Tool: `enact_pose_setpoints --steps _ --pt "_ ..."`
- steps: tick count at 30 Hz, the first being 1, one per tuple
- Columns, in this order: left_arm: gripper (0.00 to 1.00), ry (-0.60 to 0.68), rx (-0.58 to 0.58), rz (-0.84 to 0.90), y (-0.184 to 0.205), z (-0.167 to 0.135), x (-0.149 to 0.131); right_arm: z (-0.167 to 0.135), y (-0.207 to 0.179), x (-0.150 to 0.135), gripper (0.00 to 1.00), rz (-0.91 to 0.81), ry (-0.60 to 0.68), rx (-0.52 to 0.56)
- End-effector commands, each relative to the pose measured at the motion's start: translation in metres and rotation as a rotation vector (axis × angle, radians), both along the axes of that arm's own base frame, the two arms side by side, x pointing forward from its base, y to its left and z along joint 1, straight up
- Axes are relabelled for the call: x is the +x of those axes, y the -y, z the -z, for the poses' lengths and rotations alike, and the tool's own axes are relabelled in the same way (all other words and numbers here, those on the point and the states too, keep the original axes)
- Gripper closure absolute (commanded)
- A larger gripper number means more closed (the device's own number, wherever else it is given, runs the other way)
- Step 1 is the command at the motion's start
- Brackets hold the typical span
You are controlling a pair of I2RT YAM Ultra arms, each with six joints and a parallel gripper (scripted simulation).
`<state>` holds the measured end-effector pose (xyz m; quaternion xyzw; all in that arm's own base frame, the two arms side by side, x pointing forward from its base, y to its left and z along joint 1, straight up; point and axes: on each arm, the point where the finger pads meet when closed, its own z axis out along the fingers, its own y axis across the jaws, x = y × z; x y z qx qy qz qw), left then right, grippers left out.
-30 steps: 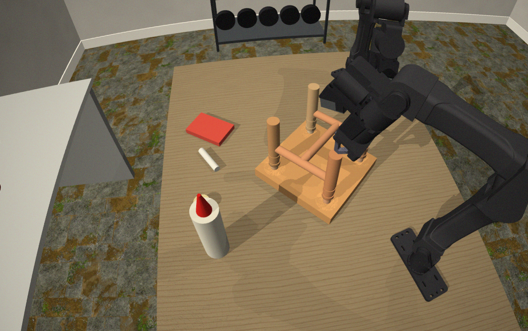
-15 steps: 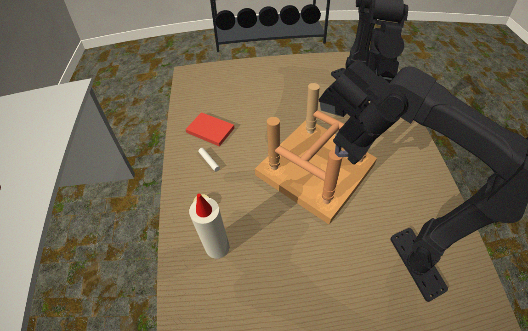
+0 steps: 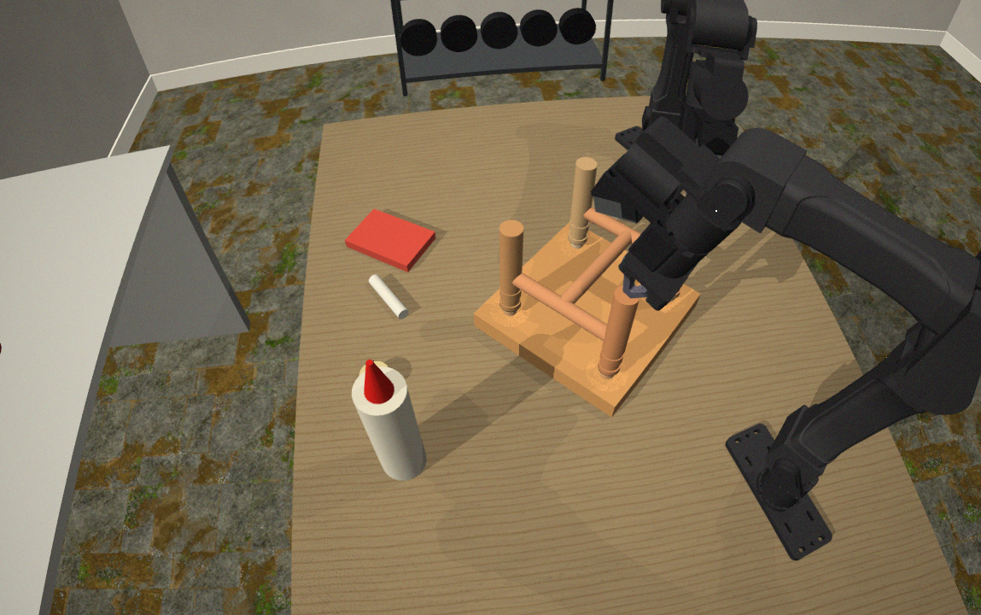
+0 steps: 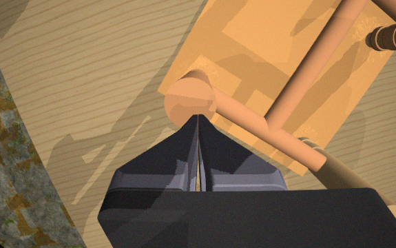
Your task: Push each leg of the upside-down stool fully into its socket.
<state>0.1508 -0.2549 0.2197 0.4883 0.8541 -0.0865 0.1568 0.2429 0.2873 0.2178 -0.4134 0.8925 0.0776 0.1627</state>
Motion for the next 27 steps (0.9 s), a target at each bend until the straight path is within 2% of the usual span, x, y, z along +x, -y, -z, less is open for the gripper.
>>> enact_pose_setpoints --steps 1,2,3,7,11,12,15,16,17,27 --pt "1.00 -0.023 0.036 0.002 -0.003 0.011 -0.002 -0.018 -0.006 0.007 1.00 -0.001 0.052 0.046" --pt "1.00 -0.028 0.043 0.002 -0.004 0.013 -0.003 -0.016 -0.007 0.006 1.00 -0.004 0.047 0.039" --pt "1.00 -0.030 0.045 0.003 -0.004 0.016 -0.003 0.012 0.005 -0.003 1.00 0.001 -0.029 -0.040" --pt "1.00 -0.046 0.071 0.003 -0.009 0.020 -0.006 0.022 0.003 -0.001 1.00 0.001 -0.026 -0.037" --pt "1.00 -0.066 0.101 0.003 -0.012 0.033 -0.009 0.035 0.012 -0.008 1.00 -0.001 -0.069 -0.087" --pt "1.00 0.026 -0.031 0.007 0.001 -0.009 0.000 -0.010 -0.003 0.000 1.00 -0.008 0.018 0.040" --pt "1.00 0.006 -0.006 0.009 0.003 -0.002 0.000 -0.003 -0.003 0.000 1.00 -0.006 0.001 0.014" --pt "1.00 0.008 -0.010 0.009 0.002 -0.004 0.000 0.021 0.003 -0.006 1.00 -0.004 -0.051 -0.040" --pt "1.00 -0.028 0.056 0.000 -0.007 0.016 -0.003 0.023 0.005 -0.007 1.00 -0.004 -0.057 -0.050" --pt "1.00 -0.075 0.123 0.002 -0.018 0.031 -0.011 0.042 0.015 -0.015 1.00 -0.002 -0.115 -0.124"
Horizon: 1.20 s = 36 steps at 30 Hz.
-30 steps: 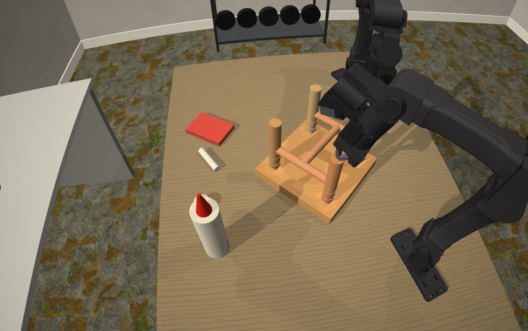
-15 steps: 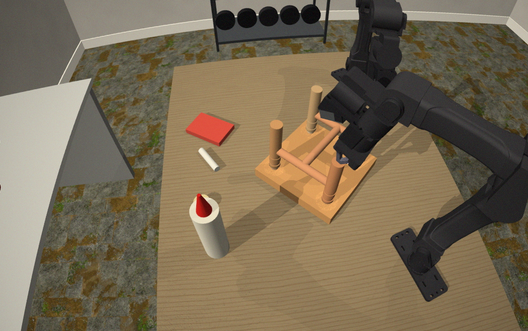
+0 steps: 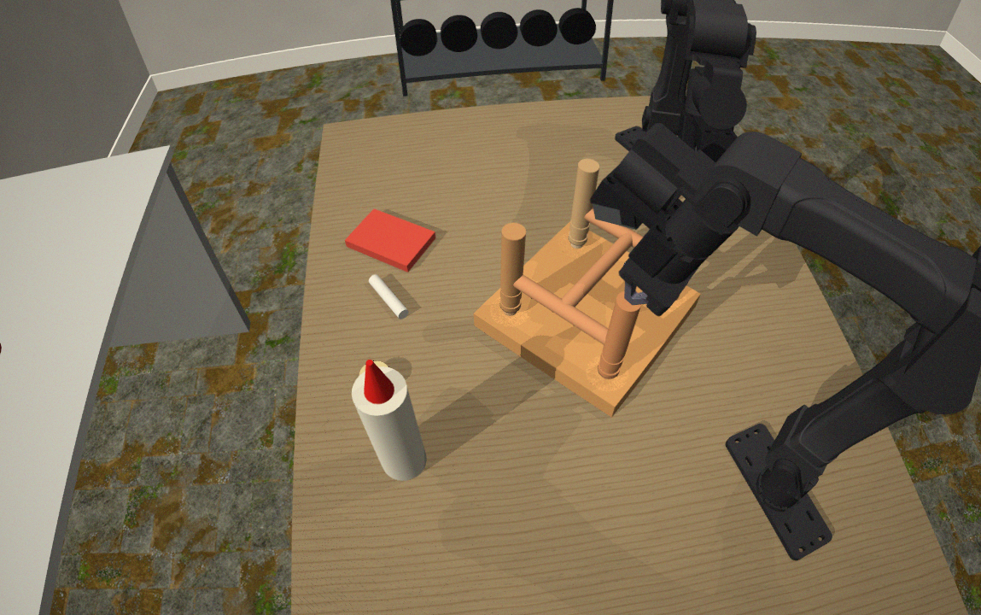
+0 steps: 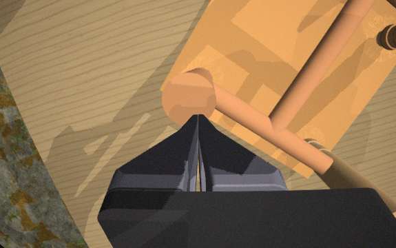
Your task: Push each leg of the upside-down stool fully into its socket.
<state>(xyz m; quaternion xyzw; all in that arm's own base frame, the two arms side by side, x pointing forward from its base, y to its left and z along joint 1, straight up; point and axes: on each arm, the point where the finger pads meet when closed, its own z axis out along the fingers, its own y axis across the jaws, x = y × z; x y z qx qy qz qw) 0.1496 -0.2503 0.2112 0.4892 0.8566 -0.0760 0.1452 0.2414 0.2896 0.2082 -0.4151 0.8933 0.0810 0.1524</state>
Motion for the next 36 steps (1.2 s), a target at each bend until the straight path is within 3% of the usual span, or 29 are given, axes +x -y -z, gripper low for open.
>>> enact_pose_setpoints --steps 1,11,18,19,21,22,23,24,36 --pt "1.00 -0.071 0.102 0.004 -0.015 0.024 -0.011 0.035 0.019 -0.014 1.00 0.002 -0.101 -0.130" --pt "1.00 -0.126 0.193 0.004 -0.030 0.044 -0.020 0.058 0.035 -0.026 1.00 0.002 -0.174 -0.219" --pt "1.00 -0.150 0.232 0.004 -0.034 0.056 -0.023 0.071 0.044 -0.031 1.00 -0.003 -0.183 -0.220" --pt "1.00 0.010 -0.015 0.007 0.002 -0.007 0.000 -0.005 -0.006 0.000 1.00 -0.014 0.006 0.038" --pt "1.00 -0.003 0.002 0.008 -0.001 -0.002 -0.002 -0.001 -0.008 0.002 1.00 -0.011 -0.009 0.018" --pt "1.00 -0.040 0.067 0.001 -0.008 0.016 -0.005 0.001 -0.006 0.001 1.00 -0.011 -0.013 0.013" --pt "1.00 -0.046 0.075 0.002 -0.009 0.017 -0.006 -0.002 -0.006 0.001 1.00 -0.011 -0.001 0.027" --pt "1.00 -0.051 0.082 0.002 -0.010 0.019 -0.007 0.019 0.001 -0.006 1.00 -0.012 -0.053 -0.031" --pt "1.00 -0.105 0.163 0.003 -0.023 0.035 -0.015 0.041 0.016 -0.017 1.00 -0.009 -0.123 -0.122"
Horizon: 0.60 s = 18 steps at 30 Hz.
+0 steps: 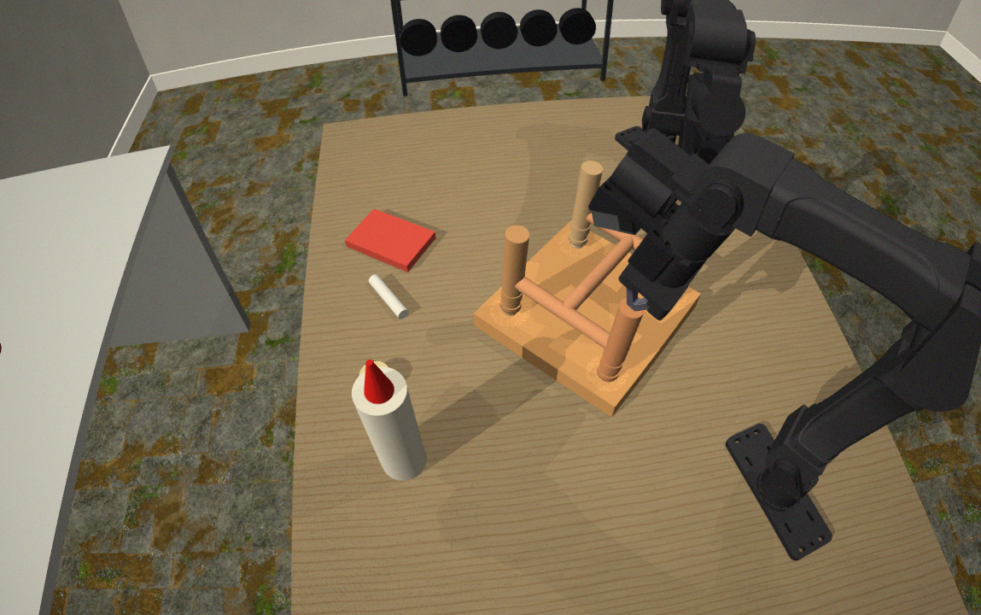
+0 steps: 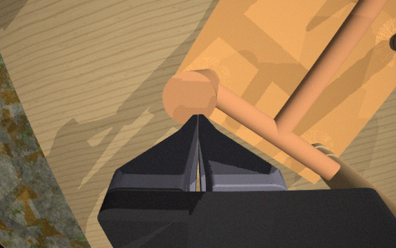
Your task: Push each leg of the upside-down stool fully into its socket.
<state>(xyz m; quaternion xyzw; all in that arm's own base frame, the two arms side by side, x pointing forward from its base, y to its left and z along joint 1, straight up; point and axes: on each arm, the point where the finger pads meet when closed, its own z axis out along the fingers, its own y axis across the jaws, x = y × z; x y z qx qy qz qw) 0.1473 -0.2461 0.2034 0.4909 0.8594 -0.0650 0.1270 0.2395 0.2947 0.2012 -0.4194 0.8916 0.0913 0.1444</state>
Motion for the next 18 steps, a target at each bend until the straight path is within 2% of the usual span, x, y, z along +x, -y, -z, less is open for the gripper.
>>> enact_pose_setpoints --steps 1,9,18 --pt "1.00 -0.089 0.133 0.002 -0.020 0.029 -0.014 0.036 0.022 -0.016 1.00 0.003 -0.108 -0.143" --pt "1.00 -0.129 0.200 0.002 -0.032 0.040 -0.021 0.052 0.035 -0.026 1.00 0.004 -0.164 -0.216" --pt "1.00 -0.152 0.238 0.001 -0.042 0.048 -0.027 0.064 0.047 -0.035 1.00 0.003 -0.167 -0.218"
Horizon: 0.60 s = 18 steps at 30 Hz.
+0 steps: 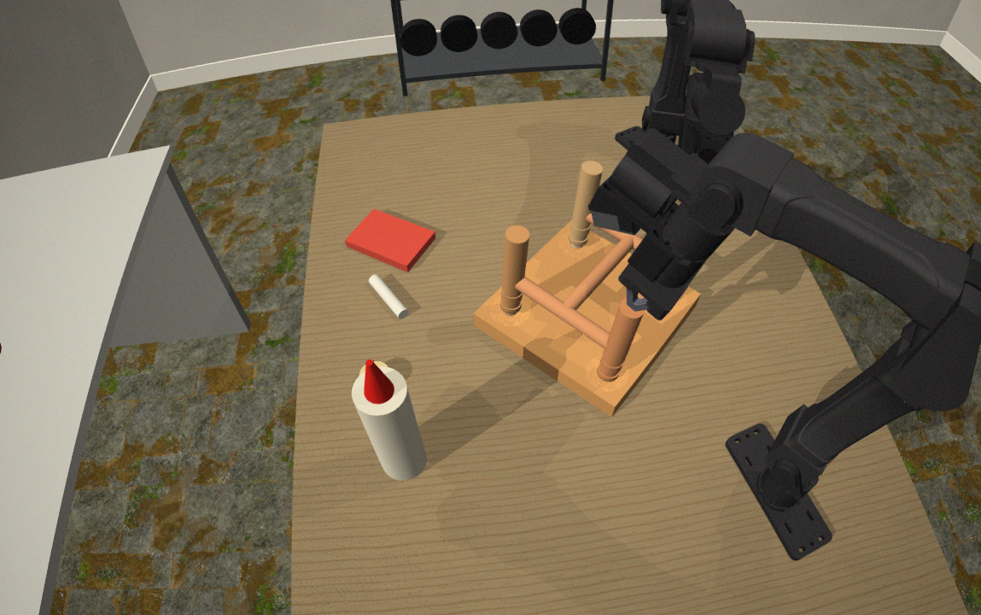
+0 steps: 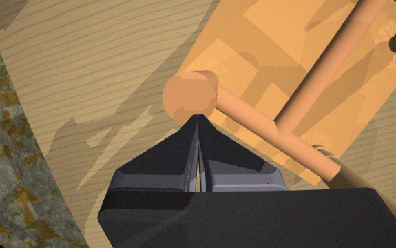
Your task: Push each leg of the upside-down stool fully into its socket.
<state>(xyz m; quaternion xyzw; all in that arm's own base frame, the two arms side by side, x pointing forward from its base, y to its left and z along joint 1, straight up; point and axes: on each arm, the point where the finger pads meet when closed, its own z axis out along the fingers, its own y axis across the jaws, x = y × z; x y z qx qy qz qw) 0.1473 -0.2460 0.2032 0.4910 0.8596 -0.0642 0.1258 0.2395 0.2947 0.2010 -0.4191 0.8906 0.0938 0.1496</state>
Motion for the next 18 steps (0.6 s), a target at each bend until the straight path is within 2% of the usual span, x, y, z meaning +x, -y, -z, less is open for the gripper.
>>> enact_pose_setpoints --steps 1,7,17,18 --pt "1.00 -0.150 0.236 0.001 -0.044 0.049 -0.028 0.064 0.048 -0.036 1.00 0.003 -0.171 -0.222" --pt "1.00 -0.145 0.229 0.001 -0.054 0.056 -0.034 0.065 0.051 -0.038 1.00 0.002 -0.145 -0.190" --pt "1.00 -0.092 0.144 0.000 -0.060 0.057 -0.038 0.068 0.055 -0.042 1.00 0.002 -0.110 -0.150" --pt "1.00 0.074 -0.126 0.009 0.001 -0.007 -0.001 0.001 0.010 -0.007 1.00 0.000 0.068 0.065"
